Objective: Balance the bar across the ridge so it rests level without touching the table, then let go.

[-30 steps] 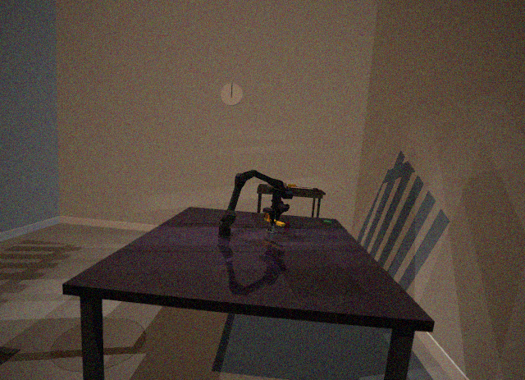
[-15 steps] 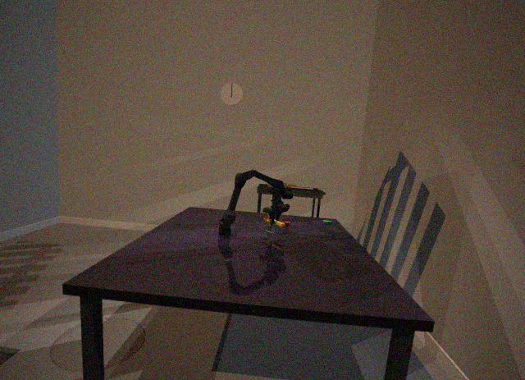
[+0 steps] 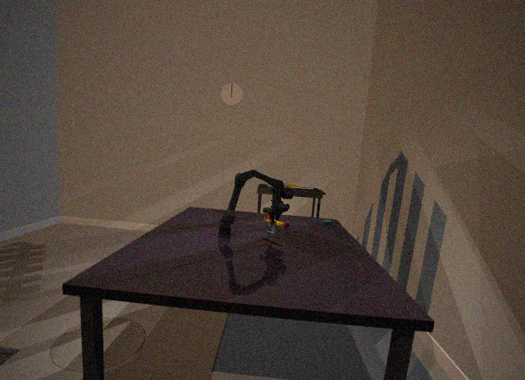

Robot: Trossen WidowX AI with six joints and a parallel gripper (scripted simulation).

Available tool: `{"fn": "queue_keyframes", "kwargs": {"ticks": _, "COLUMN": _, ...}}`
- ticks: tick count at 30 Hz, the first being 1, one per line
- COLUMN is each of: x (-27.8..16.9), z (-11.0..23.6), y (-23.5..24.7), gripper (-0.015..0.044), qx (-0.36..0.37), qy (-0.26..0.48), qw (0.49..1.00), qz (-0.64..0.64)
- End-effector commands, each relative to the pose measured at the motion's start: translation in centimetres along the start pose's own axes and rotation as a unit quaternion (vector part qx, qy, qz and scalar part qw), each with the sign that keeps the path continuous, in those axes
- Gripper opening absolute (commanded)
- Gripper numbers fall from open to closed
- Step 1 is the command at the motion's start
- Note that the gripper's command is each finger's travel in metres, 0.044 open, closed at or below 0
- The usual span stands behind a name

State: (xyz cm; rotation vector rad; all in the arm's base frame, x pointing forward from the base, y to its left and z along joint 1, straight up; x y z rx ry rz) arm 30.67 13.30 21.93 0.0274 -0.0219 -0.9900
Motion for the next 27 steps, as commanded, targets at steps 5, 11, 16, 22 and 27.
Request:
{"fn": "queue_keyframes", "kwargs": {"ticks": 5, "x": 0.00, "z": 0.00, "y": 0.00, "gripper": 0.0000, "qx": 0.000, "qy": 0.000, "qw": 1.000, "qz": 0.000}}
{"fn": "queue_keyframes", "kwargs": {"ticks": 11, "x": 0.00, "z": 0.00, "y": 0.00, "gripper": 0.0157, "qx": 0.000, "qy": 0.000, "qw": 1.000, "qz": 0.000}}
{"fn": "queue_keyframes", "kwargs": {"ticks": 16, "x": 0.00, "z": 0.00, "y": 0.00, "gripper": 0.0167, "qx": 0.000, "qy": 0.000, "qw": 1.000, "qz": 0.000}}
{"fn": "queue_keyframes", "kwargs": {"ticks": 22, "x": 0.00, "z": 0.00, "y": 0.00, "gripper": 0.0167, "qx": 0.000, "qy": 0.000, "qw": 1.000, "qz": 0.000}}
{"fn": "queue_keyframes", "kwargs": {"ticks": 27, "x": 0.00, "z": 0.00, "y": 0.00, "gripper": 0.0168, "qx": 0.000, "qy": 0.000, "qw": 1.000, "qz": 0.000}}
Point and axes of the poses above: the point midway between the two fingers, 35 mm back from their tips, its own z axis back along the fingers, its own y axis across the jaws, x = y × z, the point moved 10 cm from there along z, back along the fingers, and after that the axes turned 12 degrees about -z, right-handed, at the moved point
